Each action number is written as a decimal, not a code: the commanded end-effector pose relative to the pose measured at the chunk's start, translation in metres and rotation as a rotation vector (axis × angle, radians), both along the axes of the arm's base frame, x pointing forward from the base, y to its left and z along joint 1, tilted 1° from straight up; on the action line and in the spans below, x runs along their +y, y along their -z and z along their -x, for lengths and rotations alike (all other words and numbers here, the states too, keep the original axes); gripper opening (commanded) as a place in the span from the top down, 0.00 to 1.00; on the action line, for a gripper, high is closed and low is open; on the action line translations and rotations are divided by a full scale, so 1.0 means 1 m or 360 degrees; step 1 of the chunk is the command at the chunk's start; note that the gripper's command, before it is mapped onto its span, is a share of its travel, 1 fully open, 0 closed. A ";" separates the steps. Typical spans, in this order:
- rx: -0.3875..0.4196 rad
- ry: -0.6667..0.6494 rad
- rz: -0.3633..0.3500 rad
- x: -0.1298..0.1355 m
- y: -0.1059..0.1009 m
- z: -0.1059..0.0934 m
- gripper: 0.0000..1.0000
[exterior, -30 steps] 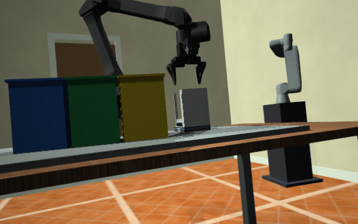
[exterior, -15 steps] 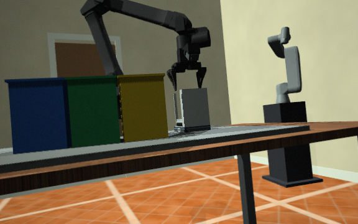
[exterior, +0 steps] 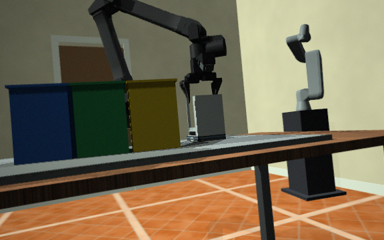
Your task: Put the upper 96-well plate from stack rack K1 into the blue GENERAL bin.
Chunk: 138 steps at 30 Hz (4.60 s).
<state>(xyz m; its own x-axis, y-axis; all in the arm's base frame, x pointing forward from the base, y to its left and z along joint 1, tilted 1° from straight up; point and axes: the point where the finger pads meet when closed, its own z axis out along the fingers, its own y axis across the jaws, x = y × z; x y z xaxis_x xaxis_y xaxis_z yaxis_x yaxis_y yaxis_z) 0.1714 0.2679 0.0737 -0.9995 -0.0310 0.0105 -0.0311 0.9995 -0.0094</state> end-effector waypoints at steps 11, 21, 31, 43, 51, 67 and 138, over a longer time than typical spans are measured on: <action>-0.0002 0.0017 -0.0005 0.004 0.022 -0.001 0.00; -0.0001 0.0016 -0.0004 0.003 0.039 -0.001 0.00; -0.0001 0.0015 -0.0004 0.003 0.052 -0.001 0.00; -0.0008 0.0013 -0.0015 0.006 0.067 -0.002 0.00; -0.0001 0.0013 -0.0004 0.003 0.082 0.000 0.00; -0.0005 0.0009 -0.0012 0.003 0.102 -0.003 0.00; -0.0004 0.0006 -0.0014 0.004 0.102 -0.004 1.00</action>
